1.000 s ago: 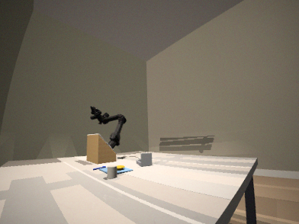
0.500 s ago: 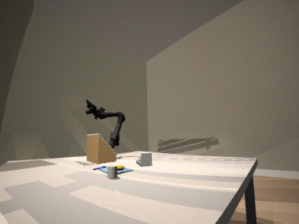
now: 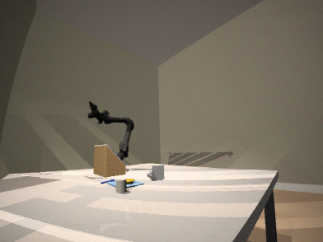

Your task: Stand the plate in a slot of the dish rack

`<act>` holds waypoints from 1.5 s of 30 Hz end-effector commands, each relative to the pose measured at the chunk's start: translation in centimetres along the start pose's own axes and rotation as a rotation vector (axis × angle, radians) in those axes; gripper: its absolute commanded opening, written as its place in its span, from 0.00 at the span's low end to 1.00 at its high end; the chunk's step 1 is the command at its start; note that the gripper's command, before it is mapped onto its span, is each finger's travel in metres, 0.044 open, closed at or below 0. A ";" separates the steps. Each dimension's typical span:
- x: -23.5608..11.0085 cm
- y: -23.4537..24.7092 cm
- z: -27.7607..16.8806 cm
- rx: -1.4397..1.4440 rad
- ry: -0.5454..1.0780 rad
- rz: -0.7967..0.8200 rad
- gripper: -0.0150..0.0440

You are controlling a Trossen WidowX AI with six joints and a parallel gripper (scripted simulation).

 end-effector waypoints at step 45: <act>21.8 -20.8 -9.1 -0.604 0.337 -0.592 0.93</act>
Point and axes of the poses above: the point midway between the two fingers, 35 mm back from their tips, its own x axis out along the fingers, its own y axis across the jaws, z = x × y, the point moved 8 cm from there along -x, back along the fingers, and after that the axes turned 15 degrees about -x, right-handed, at the moved point
